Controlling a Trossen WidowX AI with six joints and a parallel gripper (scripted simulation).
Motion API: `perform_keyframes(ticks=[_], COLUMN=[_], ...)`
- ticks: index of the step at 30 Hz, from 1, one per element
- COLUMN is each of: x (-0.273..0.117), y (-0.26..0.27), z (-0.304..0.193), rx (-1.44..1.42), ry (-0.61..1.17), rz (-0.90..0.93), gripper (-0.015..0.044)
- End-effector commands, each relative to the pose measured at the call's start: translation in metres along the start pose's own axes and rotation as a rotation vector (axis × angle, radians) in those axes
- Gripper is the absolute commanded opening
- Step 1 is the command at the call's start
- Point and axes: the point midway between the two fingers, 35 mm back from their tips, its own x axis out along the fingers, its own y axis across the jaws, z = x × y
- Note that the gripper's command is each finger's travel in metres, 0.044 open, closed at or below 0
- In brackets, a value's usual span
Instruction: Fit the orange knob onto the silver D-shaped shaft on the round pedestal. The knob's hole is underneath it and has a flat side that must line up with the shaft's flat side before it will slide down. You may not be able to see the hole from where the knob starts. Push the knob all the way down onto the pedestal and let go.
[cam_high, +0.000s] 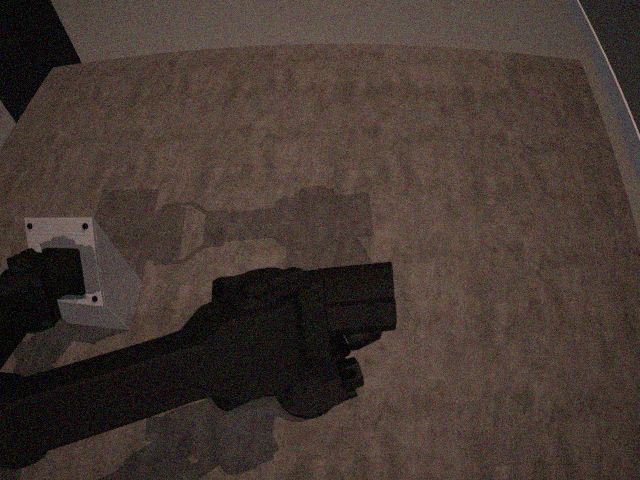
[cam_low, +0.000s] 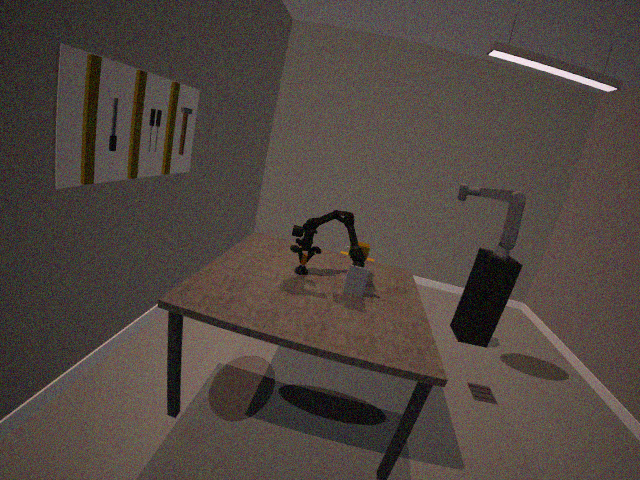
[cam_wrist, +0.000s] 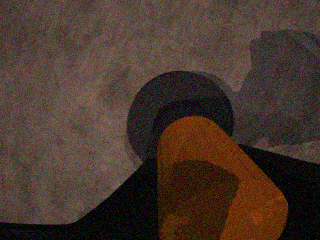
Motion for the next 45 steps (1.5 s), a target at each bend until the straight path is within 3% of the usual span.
perform_keyframes(ticks=[1,11,18,45], x=[0.0,-0.0047,-0.0046,-0.0049], y=[0.0004,-0.001,0.0009,-0.0007], z=[-0.0009,-0.0006,0.0005,-0.0011], rx=[0.006,0.016,0.216,0.303], ry=[-0.003,-0.003,-0.002,-0.002], rz=[0.003,0.003,0.003,0.003], gripper=[0.0,0.0,0.0,0.0])
